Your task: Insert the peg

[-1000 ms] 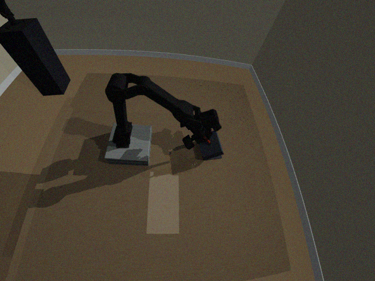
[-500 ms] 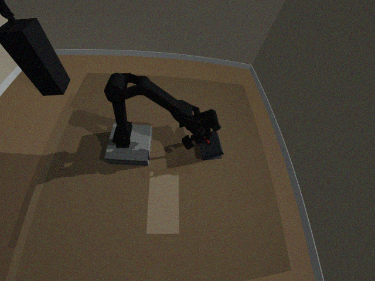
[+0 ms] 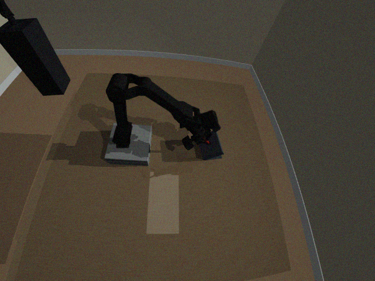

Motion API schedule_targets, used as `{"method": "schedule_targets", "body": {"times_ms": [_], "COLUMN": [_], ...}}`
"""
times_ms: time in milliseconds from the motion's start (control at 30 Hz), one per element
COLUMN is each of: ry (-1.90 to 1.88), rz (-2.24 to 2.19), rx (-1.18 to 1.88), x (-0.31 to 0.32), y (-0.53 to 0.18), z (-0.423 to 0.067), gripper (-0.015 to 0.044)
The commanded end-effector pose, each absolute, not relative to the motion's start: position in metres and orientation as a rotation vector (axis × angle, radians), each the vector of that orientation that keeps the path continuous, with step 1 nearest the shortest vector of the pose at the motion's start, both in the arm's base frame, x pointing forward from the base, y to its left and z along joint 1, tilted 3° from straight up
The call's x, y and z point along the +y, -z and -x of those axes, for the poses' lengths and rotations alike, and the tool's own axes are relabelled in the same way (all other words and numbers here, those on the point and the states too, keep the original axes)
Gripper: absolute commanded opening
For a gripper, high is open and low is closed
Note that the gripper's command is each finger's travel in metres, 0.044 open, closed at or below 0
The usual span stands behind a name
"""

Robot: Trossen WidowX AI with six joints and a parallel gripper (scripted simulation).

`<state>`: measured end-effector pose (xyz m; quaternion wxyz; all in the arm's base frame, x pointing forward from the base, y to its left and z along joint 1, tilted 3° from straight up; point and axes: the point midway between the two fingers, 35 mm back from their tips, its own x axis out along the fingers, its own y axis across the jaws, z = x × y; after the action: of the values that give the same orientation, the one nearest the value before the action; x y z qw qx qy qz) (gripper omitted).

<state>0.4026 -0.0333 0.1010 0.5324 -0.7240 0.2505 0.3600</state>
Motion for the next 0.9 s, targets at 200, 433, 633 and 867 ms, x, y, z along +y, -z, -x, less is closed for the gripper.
{"method": "schedule_targets", "body": {"times_ms": [200,433,633,867], "ry": [-0.860,-0.860,-0.859,-0.859], "rz": [1.725,1.725,1.725,1.725], "rx": [0.600,0.600,0.600,0.600], "x": [-0.0336,-0.0339,-0.0340,-0.0338], "y": [-0.0976,-0.1001,-0.0997,-0.0960], "z": [-0.4058,-0.4065,-0.4081,-0.4107], "gripper": [0.0000,0.0000,0.0000,0.0000]}}
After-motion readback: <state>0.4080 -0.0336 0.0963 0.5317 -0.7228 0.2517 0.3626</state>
